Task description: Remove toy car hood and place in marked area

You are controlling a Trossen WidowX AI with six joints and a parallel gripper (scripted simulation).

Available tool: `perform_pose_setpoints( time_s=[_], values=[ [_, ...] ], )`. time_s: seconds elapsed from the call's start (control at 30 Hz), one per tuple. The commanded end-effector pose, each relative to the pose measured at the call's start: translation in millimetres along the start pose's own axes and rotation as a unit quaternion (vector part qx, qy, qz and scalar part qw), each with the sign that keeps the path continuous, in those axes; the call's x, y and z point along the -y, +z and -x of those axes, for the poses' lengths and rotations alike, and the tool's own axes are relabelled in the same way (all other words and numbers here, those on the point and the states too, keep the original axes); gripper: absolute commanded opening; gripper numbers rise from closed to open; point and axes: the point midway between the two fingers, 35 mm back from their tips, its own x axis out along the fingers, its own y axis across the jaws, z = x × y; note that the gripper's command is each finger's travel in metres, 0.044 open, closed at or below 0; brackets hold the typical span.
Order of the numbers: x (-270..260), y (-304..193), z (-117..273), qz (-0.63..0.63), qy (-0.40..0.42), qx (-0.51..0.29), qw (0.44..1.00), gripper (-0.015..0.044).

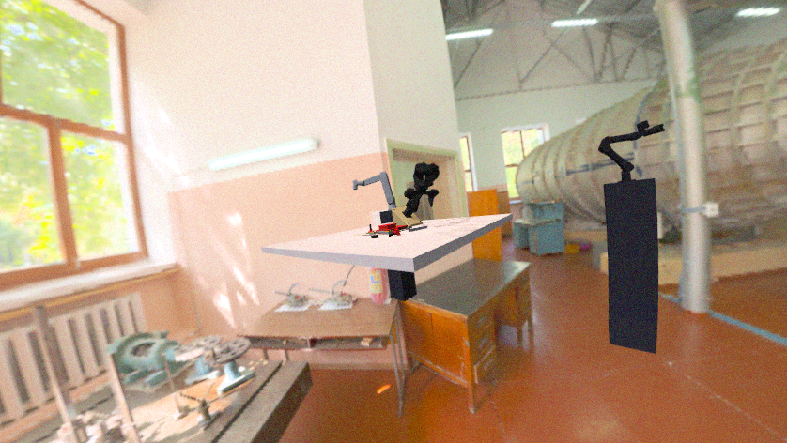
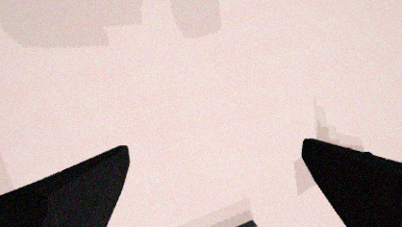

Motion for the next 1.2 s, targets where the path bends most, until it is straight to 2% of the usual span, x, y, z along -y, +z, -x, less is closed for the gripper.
perform_pose_setpoints(
  time_s=[0.0,0.37,0.7,1.17],
  values=[
    [38.3,-37.8,-2.8,-0.074,-0.02,-0.045,0.996,0.044],
    [108.2,-134.1,11.5,-0.273,-0.048,-0.132,0.952,0.044],
    [139.8,-228.2,42.0,-0.47,-0.04,-0.187,0.861,0.044],
    [141.3,-235.5,41.8,-0.483,-0.039,-0.189,0.854,0.044]
  ],
)
